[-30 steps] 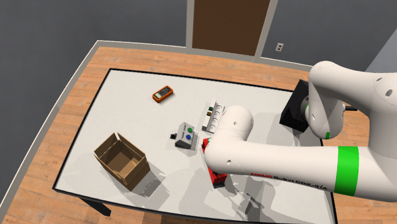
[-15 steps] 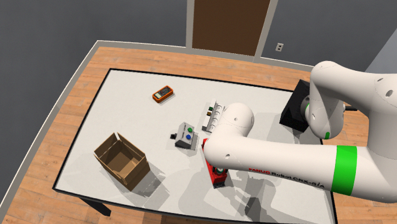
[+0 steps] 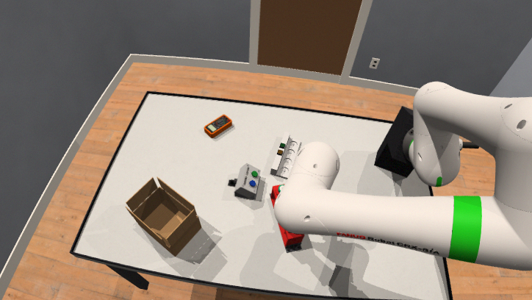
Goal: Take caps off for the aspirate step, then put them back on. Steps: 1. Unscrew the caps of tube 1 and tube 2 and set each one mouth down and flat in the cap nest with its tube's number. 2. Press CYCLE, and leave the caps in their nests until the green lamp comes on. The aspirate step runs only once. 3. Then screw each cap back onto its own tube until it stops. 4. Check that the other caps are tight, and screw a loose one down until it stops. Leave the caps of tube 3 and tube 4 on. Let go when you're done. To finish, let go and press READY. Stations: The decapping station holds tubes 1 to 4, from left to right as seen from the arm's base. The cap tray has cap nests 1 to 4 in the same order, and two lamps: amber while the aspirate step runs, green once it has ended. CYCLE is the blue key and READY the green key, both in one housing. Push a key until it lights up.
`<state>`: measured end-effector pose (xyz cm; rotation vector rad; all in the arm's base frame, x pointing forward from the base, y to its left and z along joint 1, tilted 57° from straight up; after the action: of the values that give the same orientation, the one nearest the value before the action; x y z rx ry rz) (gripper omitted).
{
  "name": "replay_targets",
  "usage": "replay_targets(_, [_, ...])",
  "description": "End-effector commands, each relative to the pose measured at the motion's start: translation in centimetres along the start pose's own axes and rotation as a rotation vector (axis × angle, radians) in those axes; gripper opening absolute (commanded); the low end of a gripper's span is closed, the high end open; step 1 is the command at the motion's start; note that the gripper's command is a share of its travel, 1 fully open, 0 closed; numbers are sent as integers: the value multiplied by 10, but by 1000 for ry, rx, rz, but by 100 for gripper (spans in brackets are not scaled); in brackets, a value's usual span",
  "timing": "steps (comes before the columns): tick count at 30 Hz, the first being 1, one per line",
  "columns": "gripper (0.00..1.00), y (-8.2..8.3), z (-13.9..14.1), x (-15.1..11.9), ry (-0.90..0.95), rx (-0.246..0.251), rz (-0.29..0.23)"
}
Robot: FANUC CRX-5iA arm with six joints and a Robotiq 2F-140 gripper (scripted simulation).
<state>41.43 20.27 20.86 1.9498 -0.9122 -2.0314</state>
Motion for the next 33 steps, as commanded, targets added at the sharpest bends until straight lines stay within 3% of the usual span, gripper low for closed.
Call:
replay_targets(1, [30,1,0,0,1,1,0])
replay_targets(8, [30,1,0,0,1,1,0])
replay_targets(12, [30,1,0,0,200,1,1])
replay_targets(14, [30,1,0,0,200,1,1])
replay_targets(29, [30,1,0,0,950,1,1])
replay_targets(33, [30,1,0,0,1048,1,1])
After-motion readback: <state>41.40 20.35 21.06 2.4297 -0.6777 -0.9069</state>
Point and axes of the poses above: the point where the finger pads meet when closed, its own y axis back along the fingers, its own z axis across the jaws, x = y × z, the point moved 5 cm from there along y, back along the fingers, and after that the axes turned 4 degrees about -y, right-handed, at the moved point
